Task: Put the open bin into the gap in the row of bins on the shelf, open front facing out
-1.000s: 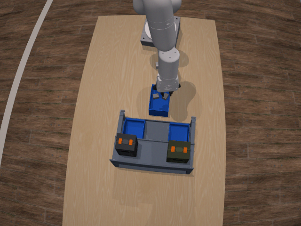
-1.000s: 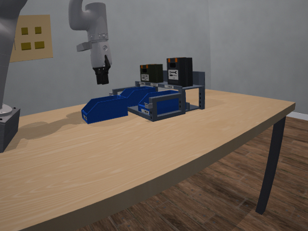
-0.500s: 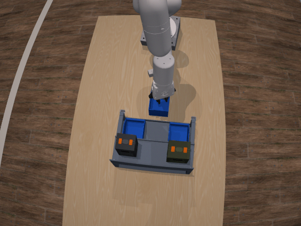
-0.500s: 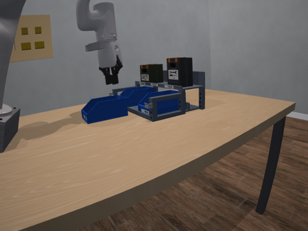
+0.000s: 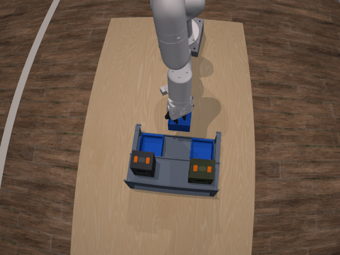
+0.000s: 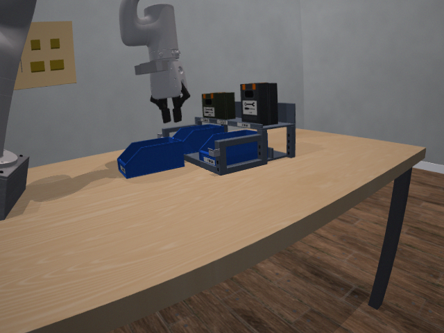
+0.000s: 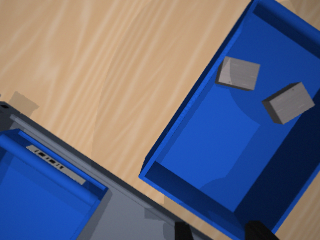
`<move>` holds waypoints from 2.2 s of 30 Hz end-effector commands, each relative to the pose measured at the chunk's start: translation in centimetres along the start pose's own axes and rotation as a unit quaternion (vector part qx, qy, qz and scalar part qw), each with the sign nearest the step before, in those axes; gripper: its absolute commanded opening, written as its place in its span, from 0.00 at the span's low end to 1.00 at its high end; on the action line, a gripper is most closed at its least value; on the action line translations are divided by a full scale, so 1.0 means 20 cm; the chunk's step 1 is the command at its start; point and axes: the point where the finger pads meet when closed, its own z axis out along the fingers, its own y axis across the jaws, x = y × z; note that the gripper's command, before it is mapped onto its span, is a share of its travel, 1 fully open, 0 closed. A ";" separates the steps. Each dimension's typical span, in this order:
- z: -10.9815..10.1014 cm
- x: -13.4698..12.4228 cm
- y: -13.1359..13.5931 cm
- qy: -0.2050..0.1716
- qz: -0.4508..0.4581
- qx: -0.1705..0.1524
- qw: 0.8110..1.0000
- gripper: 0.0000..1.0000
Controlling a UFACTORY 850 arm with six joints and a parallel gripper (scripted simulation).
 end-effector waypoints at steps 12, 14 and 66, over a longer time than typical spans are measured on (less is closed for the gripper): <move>0.02 -0.06 -0.10 0.007 -0.088 -0.009 0.996 0.34; 0.01 -0.05 -0.09 -0.005 -0.138 -0.001 0.990 0.34; 0.00 -0.02 -0.03 0.010 -0.461 -0.016 0.887 0.34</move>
